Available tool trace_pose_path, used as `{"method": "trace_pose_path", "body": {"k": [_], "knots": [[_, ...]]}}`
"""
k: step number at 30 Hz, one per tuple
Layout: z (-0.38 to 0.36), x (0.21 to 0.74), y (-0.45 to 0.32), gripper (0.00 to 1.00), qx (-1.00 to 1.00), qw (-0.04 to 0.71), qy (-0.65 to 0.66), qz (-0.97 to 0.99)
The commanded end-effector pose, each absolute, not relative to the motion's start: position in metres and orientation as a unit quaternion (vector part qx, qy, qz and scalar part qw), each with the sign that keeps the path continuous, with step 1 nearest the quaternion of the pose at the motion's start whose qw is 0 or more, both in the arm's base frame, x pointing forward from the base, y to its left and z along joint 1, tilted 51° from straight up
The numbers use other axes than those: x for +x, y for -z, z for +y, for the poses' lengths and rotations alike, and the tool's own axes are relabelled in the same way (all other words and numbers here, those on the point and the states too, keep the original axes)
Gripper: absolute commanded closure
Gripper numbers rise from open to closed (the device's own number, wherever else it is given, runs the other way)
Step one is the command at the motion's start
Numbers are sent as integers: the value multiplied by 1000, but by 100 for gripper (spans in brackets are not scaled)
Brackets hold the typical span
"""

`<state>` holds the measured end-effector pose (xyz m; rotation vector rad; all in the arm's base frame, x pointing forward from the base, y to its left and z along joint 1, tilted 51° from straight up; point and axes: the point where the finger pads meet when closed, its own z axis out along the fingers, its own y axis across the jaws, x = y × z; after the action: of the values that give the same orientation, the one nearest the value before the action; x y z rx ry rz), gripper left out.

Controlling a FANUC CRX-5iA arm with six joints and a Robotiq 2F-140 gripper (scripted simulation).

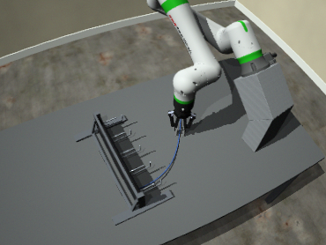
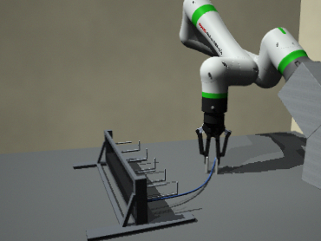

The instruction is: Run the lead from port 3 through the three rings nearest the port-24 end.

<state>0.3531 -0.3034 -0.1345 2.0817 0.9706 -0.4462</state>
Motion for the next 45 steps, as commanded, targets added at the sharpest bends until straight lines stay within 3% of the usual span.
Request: {"method": "trace_pose_path", "body": {"k": [1, 12, 13, 45], "knots": [[-303, 353, 135, 80, 819, 390, 175, 382], [-303, 353, 135, 80, 819, 390, 175, 382], [-303, 353, 135, 100, 819, 390, 175, 382], [-303, 353, 135, 100, 819, 390, 175, 382]]}}
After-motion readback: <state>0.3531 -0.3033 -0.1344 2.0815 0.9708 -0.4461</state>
